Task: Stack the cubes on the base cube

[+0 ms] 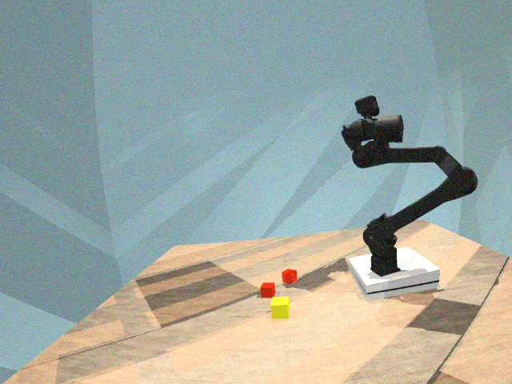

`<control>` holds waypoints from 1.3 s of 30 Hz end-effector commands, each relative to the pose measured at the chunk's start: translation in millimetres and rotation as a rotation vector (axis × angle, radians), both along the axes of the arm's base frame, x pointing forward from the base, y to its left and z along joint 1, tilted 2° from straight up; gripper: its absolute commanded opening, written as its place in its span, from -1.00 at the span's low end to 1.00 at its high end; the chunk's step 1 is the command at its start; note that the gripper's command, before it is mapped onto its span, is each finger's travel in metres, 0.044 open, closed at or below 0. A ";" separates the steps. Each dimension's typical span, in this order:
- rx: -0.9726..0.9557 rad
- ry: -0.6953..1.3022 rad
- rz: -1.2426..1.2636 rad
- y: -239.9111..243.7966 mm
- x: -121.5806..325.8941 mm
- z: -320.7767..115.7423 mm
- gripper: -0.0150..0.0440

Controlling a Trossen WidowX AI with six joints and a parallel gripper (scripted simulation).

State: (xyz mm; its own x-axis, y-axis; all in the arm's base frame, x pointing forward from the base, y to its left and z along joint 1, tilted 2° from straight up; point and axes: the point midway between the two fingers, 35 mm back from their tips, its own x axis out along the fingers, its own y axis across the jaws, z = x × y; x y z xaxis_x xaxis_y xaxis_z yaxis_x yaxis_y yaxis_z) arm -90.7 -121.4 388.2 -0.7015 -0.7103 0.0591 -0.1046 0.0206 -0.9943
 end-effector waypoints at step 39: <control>1.172 3.255 -0.610 -151.8 255.9 -1.1 0.41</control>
